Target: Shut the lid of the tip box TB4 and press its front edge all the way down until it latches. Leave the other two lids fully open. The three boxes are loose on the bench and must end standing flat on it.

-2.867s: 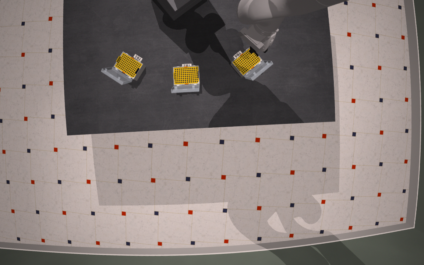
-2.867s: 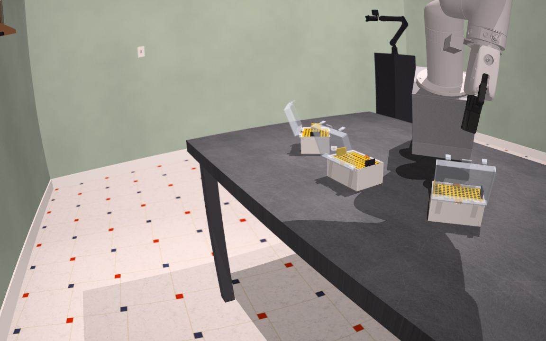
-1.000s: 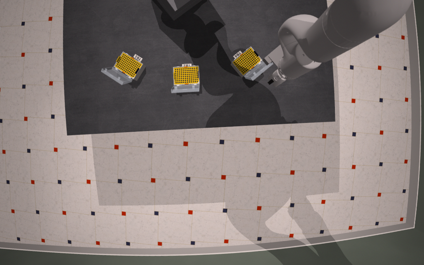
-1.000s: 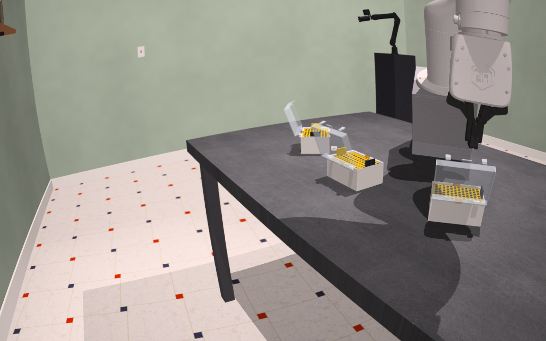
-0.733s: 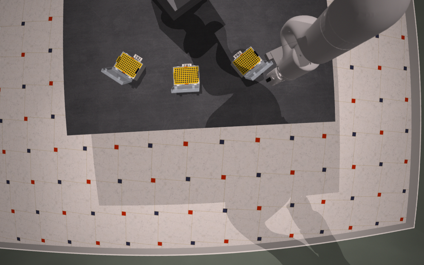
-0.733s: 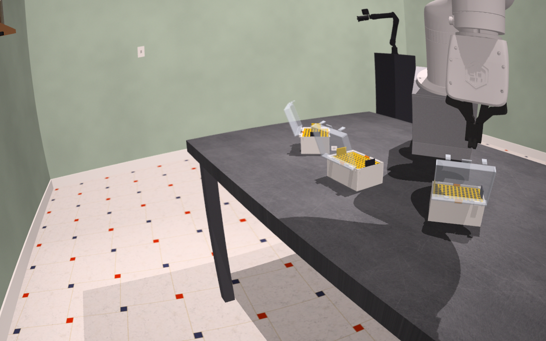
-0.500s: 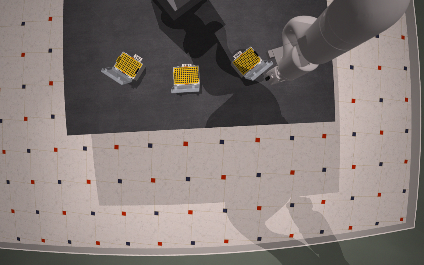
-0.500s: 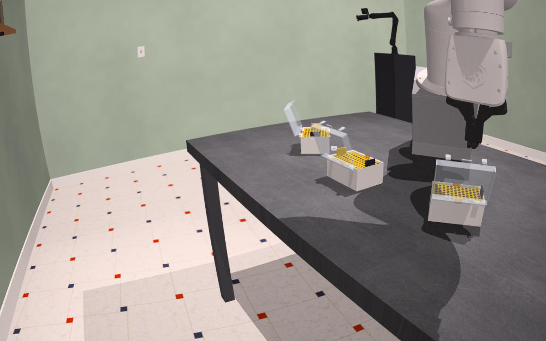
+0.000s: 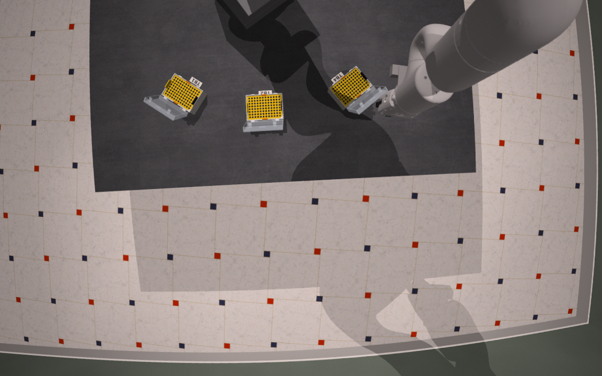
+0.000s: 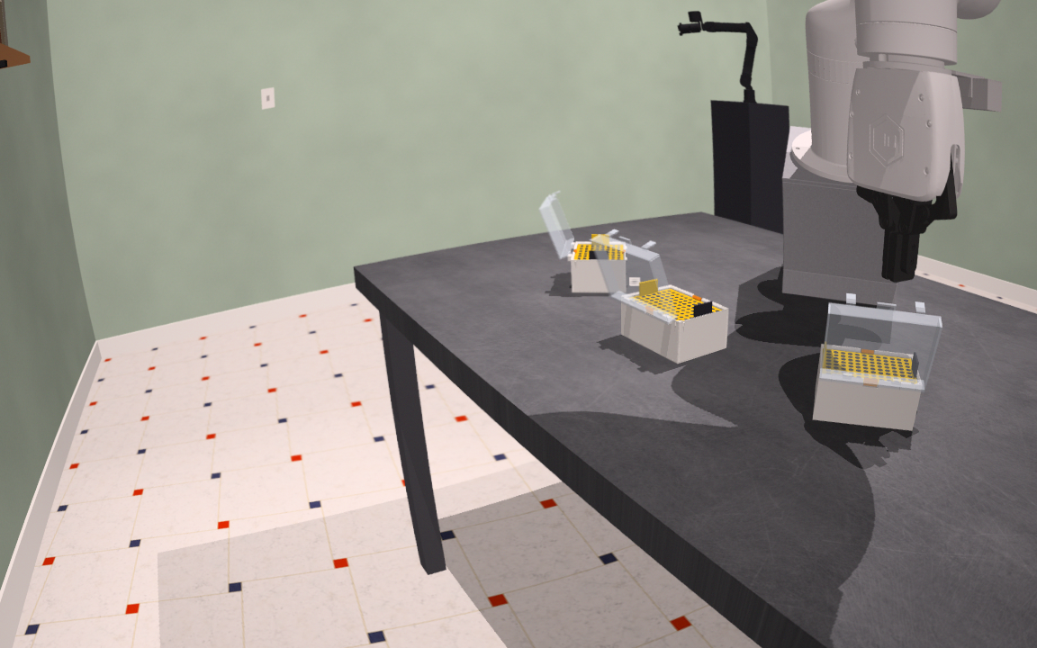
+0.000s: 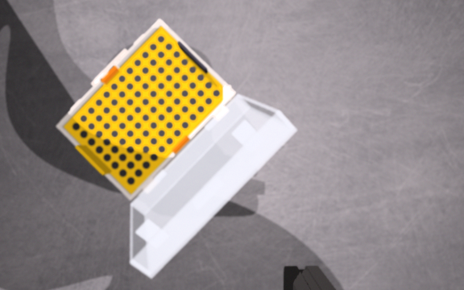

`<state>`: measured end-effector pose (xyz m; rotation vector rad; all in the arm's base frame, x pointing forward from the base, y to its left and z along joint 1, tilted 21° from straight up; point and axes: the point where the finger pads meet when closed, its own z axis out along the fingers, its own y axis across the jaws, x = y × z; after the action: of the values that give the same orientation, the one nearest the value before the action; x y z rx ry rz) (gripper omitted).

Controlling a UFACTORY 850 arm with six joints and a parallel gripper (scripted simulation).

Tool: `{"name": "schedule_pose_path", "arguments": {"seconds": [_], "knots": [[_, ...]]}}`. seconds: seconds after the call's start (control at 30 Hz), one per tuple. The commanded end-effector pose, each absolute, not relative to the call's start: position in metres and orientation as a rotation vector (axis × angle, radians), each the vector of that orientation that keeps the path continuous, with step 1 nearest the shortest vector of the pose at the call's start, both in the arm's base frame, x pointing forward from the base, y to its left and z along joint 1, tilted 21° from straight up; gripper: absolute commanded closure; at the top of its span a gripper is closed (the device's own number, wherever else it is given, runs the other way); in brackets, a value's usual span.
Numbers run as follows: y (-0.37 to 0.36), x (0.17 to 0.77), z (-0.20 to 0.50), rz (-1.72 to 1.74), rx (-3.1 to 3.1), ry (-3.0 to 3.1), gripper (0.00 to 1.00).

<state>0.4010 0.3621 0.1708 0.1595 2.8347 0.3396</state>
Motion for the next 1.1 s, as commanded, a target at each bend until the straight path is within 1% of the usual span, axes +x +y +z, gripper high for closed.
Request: {"name": "schedule_pose_path", "arguments": {"seconds": [0.0,0.47,1.07], "knots": [[0.3625,0.4014,0.1716,0.369,0.357,2.836,1.00],[0.3625,0.4015,0.1717,0.444,0.928,2.752,1.00],[0.3625,0.4015,0.1717,0.520,1.663,2.473,1.00]]}}
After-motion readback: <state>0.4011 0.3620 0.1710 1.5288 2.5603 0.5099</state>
